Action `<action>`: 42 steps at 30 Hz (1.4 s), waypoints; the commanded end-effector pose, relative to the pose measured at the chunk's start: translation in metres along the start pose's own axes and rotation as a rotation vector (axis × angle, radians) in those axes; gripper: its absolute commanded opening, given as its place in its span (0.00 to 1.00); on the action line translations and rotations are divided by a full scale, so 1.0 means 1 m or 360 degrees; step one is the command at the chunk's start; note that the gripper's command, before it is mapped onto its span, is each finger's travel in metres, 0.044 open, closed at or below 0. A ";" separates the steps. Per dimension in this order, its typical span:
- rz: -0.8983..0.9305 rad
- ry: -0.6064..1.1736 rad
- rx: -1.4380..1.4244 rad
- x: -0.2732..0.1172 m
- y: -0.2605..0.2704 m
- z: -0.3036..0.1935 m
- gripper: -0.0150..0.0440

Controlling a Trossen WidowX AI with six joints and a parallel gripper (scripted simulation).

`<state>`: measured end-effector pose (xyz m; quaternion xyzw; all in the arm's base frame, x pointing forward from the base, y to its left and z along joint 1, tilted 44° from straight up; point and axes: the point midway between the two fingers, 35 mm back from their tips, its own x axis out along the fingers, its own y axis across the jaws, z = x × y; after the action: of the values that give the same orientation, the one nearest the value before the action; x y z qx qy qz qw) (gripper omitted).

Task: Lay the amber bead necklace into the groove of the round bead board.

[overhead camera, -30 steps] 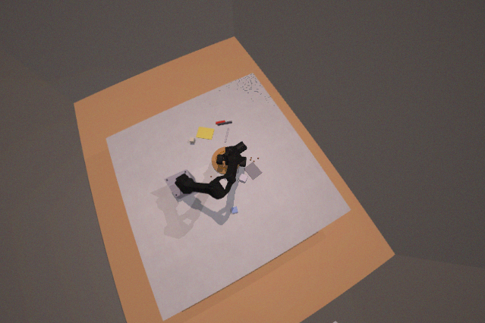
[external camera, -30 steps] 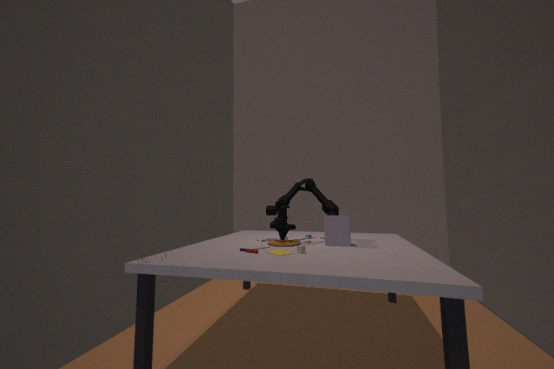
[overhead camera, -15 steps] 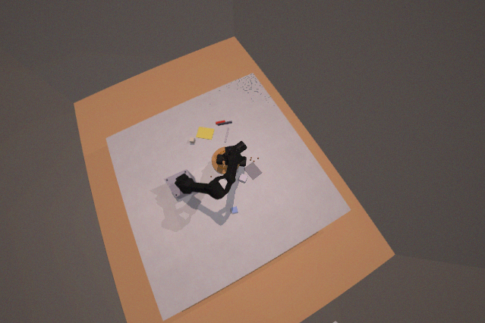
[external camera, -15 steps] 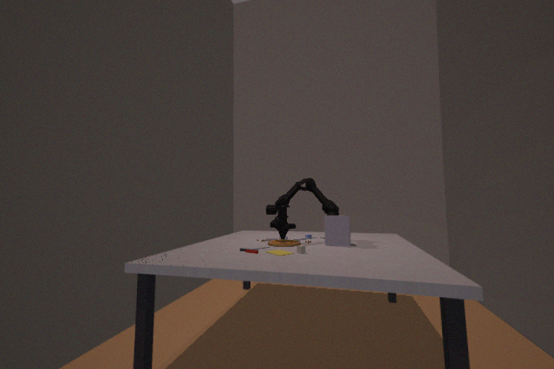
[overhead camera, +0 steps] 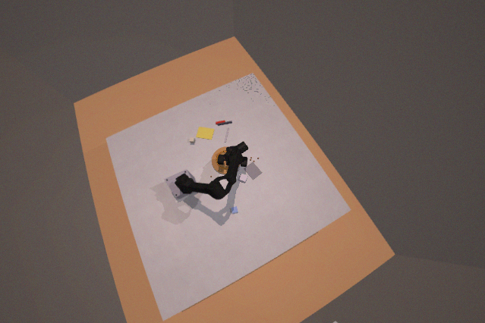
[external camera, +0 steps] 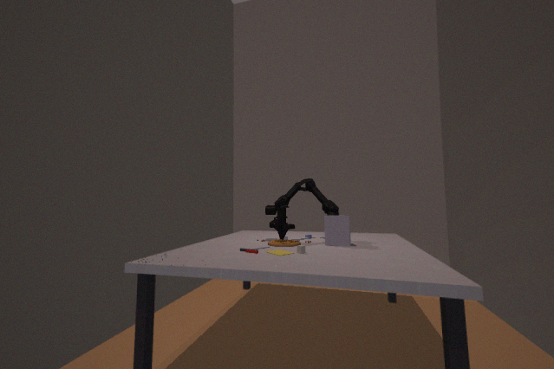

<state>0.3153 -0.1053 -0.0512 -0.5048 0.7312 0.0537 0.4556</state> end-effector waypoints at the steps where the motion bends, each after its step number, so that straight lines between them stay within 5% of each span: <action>1: -0.0001 0.0009 -0.0005 0.004 0.000 -0.001 0.25; 18: 0.0002 0.0003 -0.0007 0.000 0.000 0.000 1.00; 37: 0.0000 0.0008 -0.0005 -0.004 0.000 0.000 1.00; 42: 0.0001 0.0005 -0.0134 -0.026 0.001 0.008 0.78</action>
<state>0.3138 -0.0984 -0.0458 -0.5103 0.7353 0.0666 0.4410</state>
